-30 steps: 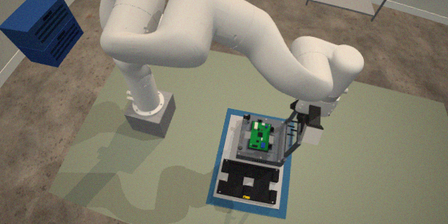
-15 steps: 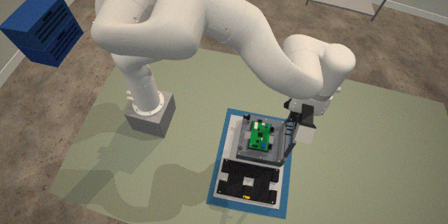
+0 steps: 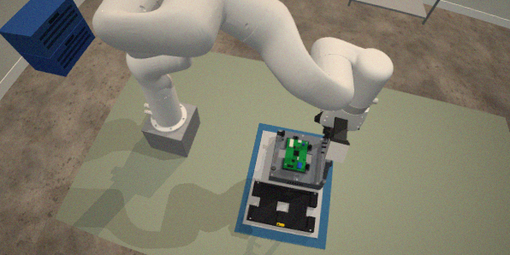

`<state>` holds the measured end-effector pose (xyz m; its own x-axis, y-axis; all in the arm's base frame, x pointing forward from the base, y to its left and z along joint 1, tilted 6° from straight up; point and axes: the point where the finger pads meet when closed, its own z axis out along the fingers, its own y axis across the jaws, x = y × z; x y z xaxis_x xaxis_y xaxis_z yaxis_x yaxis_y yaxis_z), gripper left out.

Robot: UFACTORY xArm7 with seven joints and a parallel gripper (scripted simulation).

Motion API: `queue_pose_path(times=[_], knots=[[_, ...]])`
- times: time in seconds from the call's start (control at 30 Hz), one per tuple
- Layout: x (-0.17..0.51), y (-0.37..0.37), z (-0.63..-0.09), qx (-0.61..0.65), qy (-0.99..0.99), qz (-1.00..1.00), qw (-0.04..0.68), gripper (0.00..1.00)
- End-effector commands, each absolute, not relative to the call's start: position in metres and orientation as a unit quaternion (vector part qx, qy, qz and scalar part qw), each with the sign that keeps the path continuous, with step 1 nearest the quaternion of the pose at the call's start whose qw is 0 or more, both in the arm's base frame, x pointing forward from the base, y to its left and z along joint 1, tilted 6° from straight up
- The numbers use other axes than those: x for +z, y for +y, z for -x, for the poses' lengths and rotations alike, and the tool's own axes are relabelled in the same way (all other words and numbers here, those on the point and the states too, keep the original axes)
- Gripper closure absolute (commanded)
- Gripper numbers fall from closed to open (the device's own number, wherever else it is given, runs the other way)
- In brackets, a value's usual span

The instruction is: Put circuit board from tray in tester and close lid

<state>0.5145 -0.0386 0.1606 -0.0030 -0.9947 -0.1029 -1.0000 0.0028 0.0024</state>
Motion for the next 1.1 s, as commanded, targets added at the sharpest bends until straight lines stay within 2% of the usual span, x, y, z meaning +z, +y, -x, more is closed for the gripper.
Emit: queue_pose_path(times=[0.0,1.07], knots=[[0.161,-0.039,-0.508,0.035,0.707,0.705,0.037,1.00],[0.139,-0.036,-0.456,0.035,0.707,0.705,0.037,1.00]])
